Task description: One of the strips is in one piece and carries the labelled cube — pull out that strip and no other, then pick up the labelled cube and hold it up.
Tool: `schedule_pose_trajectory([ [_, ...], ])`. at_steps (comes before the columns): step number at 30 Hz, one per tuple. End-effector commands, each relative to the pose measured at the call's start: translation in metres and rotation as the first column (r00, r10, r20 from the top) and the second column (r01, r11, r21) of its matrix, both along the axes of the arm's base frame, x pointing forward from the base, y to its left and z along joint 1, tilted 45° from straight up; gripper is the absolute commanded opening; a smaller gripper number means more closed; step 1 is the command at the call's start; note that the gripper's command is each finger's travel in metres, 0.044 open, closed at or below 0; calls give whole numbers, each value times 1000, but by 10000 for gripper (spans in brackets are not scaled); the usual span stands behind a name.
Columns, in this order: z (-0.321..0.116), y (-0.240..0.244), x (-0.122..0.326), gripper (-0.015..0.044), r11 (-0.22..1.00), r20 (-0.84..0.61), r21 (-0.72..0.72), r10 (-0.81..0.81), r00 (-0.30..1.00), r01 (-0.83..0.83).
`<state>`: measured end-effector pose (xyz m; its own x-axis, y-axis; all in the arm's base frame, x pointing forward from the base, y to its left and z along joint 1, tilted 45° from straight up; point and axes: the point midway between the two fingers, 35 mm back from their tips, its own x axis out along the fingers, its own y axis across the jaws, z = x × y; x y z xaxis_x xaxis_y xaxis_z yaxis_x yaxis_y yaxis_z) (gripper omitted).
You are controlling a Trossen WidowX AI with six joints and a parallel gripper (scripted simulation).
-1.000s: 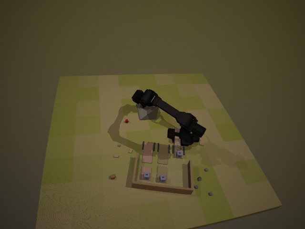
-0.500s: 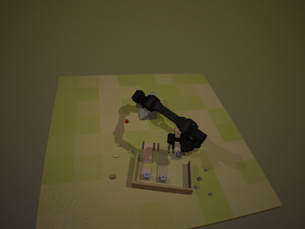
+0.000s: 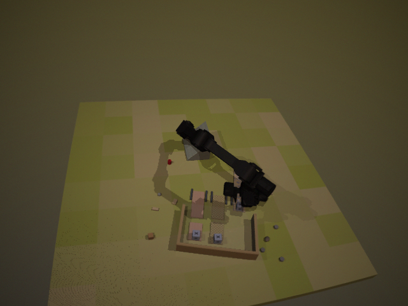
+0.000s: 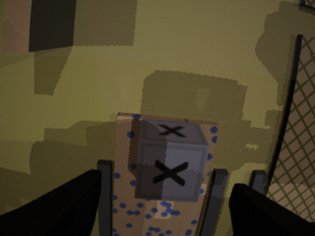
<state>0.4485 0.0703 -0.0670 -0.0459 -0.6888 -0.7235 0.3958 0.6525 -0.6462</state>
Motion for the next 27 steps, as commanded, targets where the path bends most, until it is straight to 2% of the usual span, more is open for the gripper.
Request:
schedule_pose_trajectory([
  [1,-5,-5,-1,250,1000,-8,-6,10,1000,-11],
  [22,-27,-28,-4,250,1000,-16,-10,19,1000,-19],
  [26,-26,-26,-3,145,1000,-13,-5,8,1000,-8],
  [27,-26,-26,-3,138,1000,-13,-5,8,1000,-8],
])
